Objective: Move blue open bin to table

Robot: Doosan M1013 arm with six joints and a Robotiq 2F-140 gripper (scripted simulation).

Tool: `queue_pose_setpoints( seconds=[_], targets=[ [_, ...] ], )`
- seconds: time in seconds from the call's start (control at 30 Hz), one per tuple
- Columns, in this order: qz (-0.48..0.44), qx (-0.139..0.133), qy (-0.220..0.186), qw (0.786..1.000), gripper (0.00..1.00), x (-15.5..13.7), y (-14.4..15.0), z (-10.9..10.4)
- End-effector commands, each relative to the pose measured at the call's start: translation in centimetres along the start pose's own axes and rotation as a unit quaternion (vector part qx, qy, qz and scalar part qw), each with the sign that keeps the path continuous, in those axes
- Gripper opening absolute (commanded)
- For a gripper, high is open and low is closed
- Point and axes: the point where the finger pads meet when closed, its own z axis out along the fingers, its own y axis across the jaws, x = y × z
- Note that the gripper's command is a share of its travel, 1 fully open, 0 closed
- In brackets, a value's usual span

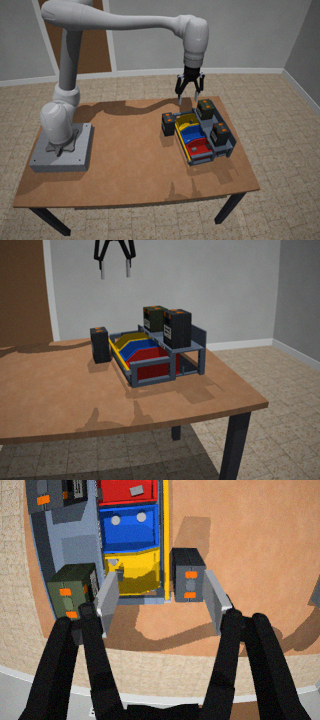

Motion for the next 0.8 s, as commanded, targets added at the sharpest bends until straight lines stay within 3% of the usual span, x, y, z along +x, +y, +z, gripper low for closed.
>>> queue_pose_setpoints(
  seconds=[0.0, 0.77],
  targets=[
    [0.000, -0.001, 0.000, 1.000, 0.57, -0.04, -0.10, 0.10],
    [0.000, -0.001, 0.000, 1.000, 0.57, -0.01, 0.54, 0.10]
  ],
)
